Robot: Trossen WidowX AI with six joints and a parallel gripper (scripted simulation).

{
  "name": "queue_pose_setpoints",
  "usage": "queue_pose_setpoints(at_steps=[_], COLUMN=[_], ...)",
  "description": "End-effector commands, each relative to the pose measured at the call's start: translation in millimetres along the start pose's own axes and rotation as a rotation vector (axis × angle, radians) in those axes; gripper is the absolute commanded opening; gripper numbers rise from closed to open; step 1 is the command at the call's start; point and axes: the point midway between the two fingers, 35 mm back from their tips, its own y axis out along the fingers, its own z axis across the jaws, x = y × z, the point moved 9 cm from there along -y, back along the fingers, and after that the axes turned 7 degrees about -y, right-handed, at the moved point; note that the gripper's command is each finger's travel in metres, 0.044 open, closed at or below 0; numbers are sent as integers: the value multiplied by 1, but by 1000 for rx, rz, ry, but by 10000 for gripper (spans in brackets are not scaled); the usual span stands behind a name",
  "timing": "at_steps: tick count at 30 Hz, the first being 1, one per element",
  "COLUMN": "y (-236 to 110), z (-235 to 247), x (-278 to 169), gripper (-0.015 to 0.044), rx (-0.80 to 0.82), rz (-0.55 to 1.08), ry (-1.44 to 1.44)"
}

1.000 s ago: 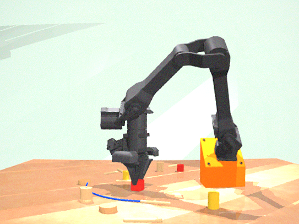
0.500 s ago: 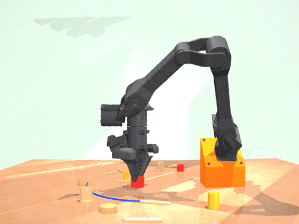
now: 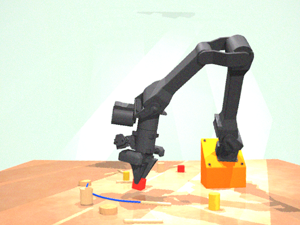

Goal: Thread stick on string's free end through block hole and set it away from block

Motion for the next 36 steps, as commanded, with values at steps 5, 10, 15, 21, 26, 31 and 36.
queue_pose_setpoints(at_steps=[5, 10, 15, 21, 26, 31, 36], y=[2, 5, 7, 12, 15, 18, 21], z=[2, 4, 5, 7, 8, 9, 10], x=[-15, -28, -41, -50, -61, -71, -75], gripper=[0, 0, 0, 0, 0, 0, 0], rx=[-14, -32, -31, -48, -54, -47, -60], rz=[-96, -182, -275, -339, -416, -490, -519], ry=[5, 6, 12, 11, 14, 21, 22])
